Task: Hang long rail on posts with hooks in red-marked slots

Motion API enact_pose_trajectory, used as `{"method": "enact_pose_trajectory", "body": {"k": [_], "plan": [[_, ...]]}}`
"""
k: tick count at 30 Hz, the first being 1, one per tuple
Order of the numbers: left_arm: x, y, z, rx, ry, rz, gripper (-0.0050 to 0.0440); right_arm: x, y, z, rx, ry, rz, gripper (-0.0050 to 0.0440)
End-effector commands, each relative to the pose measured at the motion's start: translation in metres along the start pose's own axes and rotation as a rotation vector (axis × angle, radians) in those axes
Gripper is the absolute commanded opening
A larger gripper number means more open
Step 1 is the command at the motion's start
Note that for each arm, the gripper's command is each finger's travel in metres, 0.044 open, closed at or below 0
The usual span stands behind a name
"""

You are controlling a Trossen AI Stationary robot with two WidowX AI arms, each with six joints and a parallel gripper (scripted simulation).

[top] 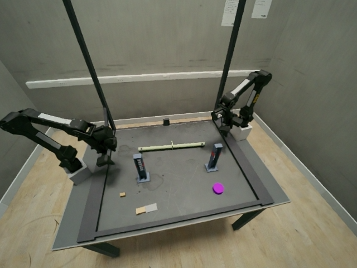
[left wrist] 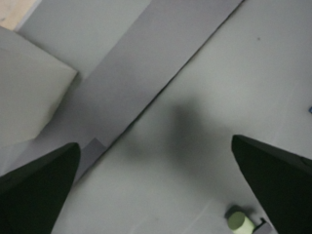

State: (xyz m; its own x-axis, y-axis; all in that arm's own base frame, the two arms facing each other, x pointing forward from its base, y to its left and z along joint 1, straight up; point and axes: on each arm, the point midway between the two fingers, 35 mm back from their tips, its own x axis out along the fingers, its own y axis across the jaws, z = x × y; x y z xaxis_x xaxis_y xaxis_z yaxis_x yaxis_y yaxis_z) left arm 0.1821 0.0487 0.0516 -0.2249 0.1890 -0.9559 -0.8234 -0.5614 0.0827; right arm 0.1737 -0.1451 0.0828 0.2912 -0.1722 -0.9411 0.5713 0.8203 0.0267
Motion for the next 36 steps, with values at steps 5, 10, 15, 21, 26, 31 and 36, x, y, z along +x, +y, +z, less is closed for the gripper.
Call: {"method": "enact_pose_trajectory", "body": {"k": [5, 10, 15, 21, 26, 31, 36], "plan": [[-0.002, -0.022, -0.003, 0.378, -0.066, -0.08, 0.044, -0.014, 0.002, 0.04, -0.034, -0.014, -0.145, 0.044], [-0.001, -0.034, -0.004, 0.625, -0.133, -0.108, 0.044, -0.02, 0.004, 0.062, -0.058, -0.015, -0.238, 0.044], [-0.001, -0.043, -0.005, 0.811, -0.19, -0.12, 0.044, -0.025, 0.005, 0.078, -0.075, -0.015, -0.303, 0.044], [-0.001, -0.057, -0.007, 1.106, -0.291, -0.118, 0.044, -0.03, 0.007, 0.1, -0.1, -0.016, -0.397, 0.044], [-0.002, -0.068, -0.01, 1.348, -0.382, -0.1, 0.044, -0.034, 0.008, 0.115, -0.117, -0.017, -0.463, 0.044], [-0.003, -0.076, -0.012, 1.518, -0.451, -0.076, 0.044, -0.037, 0.008, 0.124, -0.128, -0.017, -0.503, 0.044], [-0.003, -0.086, -0.014, 1.768, -0.554, -0.013, 0.044, -0.04, 0.009, 0.136, -0.141, -0.017, -0.551, 0.044]]}}
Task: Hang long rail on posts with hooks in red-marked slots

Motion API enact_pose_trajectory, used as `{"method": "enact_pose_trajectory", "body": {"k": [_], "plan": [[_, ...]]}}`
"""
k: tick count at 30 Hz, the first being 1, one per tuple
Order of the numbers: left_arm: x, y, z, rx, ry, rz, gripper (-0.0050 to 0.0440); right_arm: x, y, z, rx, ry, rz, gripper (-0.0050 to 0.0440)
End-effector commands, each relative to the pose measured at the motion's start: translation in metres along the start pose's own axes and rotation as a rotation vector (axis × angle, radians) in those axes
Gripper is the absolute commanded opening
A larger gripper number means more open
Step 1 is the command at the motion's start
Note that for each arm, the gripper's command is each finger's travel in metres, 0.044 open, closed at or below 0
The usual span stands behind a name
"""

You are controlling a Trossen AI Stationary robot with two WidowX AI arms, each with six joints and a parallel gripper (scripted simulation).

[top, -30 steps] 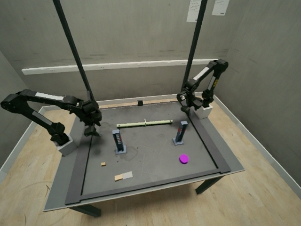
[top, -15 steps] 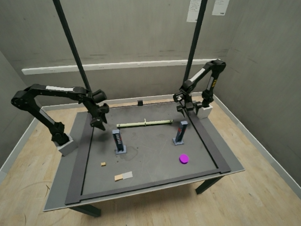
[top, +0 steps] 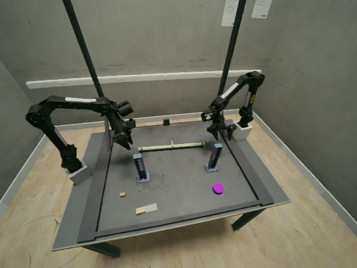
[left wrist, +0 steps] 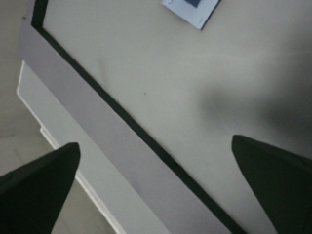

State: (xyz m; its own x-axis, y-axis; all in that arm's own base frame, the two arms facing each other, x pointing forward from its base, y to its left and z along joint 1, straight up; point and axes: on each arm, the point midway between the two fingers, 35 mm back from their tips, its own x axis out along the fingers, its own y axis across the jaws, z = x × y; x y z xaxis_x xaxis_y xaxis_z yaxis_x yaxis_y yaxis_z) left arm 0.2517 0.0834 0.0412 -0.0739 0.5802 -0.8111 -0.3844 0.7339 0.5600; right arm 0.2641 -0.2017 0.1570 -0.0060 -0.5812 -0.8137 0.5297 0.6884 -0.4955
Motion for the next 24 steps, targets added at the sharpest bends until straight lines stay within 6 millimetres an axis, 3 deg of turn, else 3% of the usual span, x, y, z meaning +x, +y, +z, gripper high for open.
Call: {"method": "enact_pose_trajectory", "body": {"k": [1, 8, 10, 24], "plan": [[-0.002, -0.002, 0.012, 0.176, -0.052, 0.022, 0.044, -0.006, -0.004, 0.012, 0.004, -0.013, -0.032, 0.044], [-0.001, -0.005, 0.026, 0.527, -0.098, 0.113, 0.044, -0.008, -0.006, 0.021, -0.006, -0.013, -0.072, 0.044], [-0.001, -0.005, 0.026, 0.527, -0.098, 0.113, 0.044, -0.008, -0.006, 0.021, -0.006, -0.013, -0.072, 0.044], [-0.004, -0.013, 0.056, 1.265, -0.093, 0.365, 0.044, -0.007, -0.006, 0.023, -0.014, -0.007, -0.089, 0.044]]}}
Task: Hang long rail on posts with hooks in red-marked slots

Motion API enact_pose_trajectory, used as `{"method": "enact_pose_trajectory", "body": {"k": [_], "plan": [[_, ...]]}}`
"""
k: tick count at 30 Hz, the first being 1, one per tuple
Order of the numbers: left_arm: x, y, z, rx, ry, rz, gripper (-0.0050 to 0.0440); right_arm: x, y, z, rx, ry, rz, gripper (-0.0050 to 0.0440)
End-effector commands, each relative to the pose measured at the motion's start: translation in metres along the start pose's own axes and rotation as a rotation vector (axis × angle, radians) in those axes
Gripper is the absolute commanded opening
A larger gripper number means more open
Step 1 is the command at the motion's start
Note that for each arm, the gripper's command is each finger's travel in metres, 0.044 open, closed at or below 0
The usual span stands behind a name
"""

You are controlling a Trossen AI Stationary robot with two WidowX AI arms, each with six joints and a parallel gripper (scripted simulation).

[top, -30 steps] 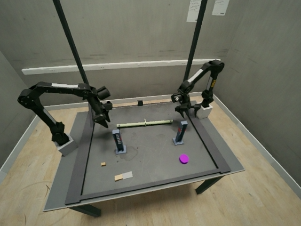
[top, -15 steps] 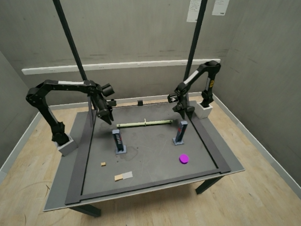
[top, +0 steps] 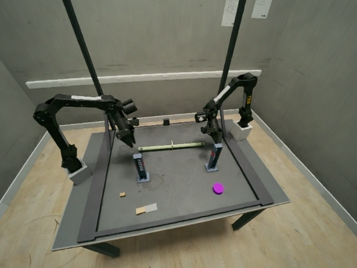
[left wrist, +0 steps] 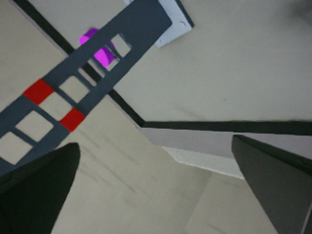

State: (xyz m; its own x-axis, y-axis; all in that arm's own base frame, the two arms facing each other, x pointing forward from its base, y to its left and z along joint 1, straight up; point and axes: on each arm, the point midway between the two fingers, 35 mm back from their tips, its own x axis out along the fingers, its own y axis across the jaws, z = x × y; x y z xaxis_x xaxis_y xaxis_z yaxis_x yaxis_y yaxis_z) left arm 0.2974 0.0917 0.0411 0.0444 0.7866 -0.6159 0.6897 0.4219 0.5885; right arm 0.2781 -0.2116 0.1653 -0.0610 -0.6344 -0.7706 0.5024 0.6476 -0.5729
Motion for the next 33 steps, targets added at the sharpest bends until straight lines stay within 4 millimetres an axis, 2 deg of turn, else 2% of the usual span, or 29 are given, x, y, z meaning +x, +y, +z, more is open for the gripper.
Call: {"method": "enact_pose_trajectory", "body": {"k": [1, 3, 9, 18, 32, 33], "plan": [[-0.004, 0.012, 0.007, 0.171, -0.009, 0.066, 0.044, -0.005, -0.003, 0.004, 0.016, -0.019, -0.002, 0.044], [-0.004, 0.012, 0.007, 0.171, -0.009, 0.066, 0.044, -0.005, -0.003, 0.004, 0.016, -0.019, -0.002, 0.044], [-0.005, 0.021, 0.016, 0.502, 0.056, 0.142, 0.044, -0.005, -0.003, 0.004, 0.016, -0.019, -0.001, 0.044], [-0.011, 0.032, 0.023, 0.853, 0.153, 0.209, 0.044, -0.006, -0.004, 0.003, 0.015, -0.019, 0.0, 0.044], [-0.01, 0.033, 0.024, 0.891, 0.163, 0.21, 0.044, -0.006, -0.004, 0.003, 0.015, -0.019, 0.0, 0.044], [-0.01, 0.033, 0.024, 0.891, 0.163, 0.21, 0.044, -0.006, -0.004, 0.003, 0.015, -0.019, 0.0, 0.0416]]}}
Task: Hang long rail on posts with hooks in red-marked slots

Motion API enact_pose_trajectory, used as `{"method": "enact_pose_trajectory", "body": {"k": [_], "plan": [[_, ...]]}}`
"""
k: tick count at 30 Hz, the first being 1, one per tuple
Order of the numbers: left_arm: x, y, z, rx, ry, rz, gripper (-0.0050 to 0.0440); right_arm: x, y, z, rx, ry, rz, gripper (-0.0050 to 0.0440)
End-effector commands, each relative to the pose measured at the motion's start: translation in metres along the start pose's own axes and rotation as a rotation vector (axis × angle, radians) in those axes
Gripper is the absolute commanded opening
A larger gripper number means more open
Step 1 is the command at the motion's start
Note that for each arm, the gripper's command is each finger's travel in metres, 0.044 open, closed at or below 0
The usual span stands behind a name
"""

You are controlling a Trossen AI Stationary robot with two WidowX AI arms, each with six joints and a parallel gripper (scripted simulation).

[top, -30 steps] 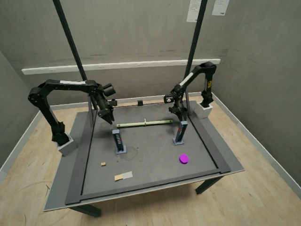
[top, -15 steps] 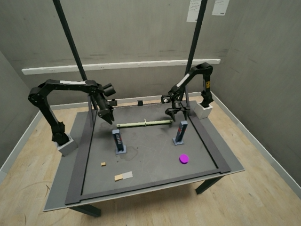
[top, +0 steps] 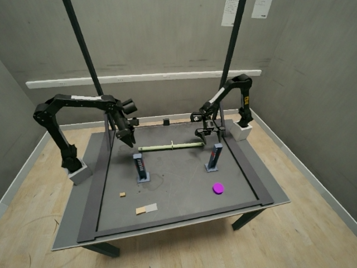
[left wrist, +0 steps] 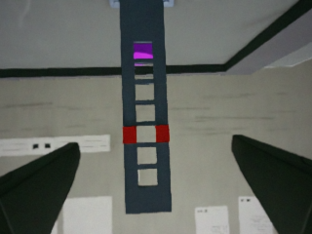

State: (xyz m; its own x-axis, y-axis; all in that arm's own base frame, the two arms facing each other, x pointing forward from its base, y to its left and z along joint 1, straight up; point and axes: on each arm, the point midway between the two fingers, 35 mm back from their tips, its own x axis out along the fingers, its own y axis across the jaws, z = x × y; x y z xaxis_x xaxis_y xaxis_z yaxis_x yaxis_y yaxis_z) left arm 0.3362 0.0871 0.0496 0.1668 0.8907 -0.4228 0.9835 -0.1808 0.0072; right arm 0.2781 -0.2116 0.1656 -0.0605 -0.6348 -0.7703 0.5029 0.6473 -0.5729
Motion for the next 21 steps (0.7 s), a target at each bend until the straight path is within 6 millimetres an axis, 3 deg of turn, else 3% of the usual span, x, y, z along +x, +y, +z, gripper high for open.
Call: {"method": "enact_pose_trajectory", "body": {"k": [1, 2, 4, 10, 12, 19, 21], "plan": [[-0.002, 0.001, -0.004, -0.007, 0.001, 0.009, 0.044, -0.005, -0.002, 0.006, 0.017, -0.017, 0.002, 0.0392], [-0.002, 0.001, -0.004, -0.007, 0.001, 0.009, 0.0416, -0.005, 0.001, 0.008, 0.016, -0.015, 0.01, 0.0368], [-0.002, 0.001, -0.004, -0.007, 0.001, 0.009, 0.0416, -0.005, 0.001, 0.008, 0.016, -0.015, 0.01, 0.0368], [-0.007, 0.011, 0.007, -0.106, -0.041, 0.02, 0.0272, 0.003, 0.026, 0.027, 0.026, 0.023, 0.06, 0.0225], [-0.011, 0.017, 0.015, -0.192, -0.076, 0.026, 0.0225, 0.007, 0.04, 0.036, 0.031, 0.046, 0.086, 0.0225], [-0.032, 0.041, 0.048, -0.535, -0.228, 0.014, 0.0225, 0.026, 0.097, 0.06, 0.055, 0.137, 0.166, 0.0225], [-0.032, 0.041, 0.048, -0.535, -0.228, 0.014, 0.0225, 0.026, 0.097, 0.06, 0.055, 0.137, 0.166, 0.0225]]}}
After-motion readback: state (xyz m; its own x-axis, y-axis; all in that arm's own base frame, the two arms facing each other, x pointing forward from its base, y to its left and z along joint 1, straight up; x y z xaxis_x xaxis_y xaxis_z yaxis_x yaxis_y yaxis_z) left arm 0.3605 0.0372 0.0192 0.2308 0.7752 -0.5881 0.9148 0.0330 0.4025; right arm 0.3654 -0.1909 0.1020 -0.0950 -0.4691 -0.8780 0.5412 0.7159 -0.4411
